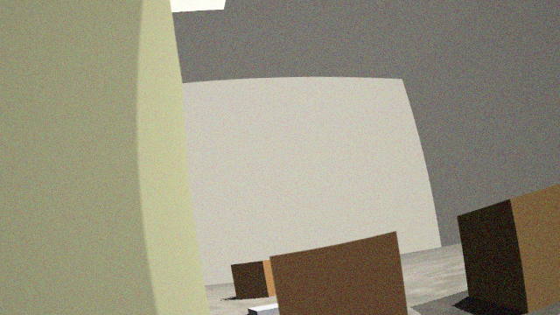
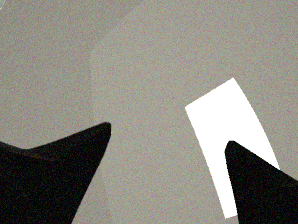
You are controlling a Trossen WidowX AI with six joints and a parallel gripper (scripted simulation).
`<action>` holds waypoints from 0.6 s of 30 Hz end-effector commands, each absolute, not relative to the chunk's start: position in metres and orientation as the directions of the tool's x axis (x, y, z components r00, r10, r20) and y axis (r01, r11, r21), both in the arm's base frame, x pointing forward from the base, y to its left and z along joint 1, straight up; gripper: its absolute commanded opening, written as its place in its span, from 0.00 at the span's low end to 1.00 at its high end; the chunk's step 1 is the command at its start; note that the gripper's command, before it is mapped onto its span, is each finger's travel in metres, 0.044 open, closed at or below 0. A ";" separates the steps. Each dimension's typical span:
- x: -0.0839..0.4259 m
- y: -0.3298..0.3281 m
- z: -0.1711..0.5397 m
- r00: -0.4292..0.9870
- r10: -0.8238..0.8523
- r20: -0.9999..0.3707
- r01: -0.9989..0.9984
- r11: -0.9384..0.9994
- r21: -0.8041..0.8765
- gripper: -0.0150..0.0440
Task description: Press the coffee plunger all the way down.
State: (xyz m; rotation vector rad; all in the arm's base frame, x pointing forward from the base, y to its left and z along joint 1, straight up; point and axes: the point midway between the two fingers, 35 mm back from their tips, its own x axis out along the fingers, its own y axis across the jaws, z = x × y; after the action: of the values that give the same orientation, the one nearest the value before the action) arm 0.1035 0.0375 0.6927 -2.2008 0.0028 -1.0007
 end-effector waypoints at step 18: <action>0.156 -0.081 0.568 0.873 -0.360 0.328 0.483 0.551 -0.681 1.00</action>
State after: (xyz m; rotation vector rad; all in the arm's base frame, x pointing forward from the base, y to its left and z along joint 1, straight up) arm 0.1291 -0.0668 0.6103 -1.1334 -0.2027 -0.6330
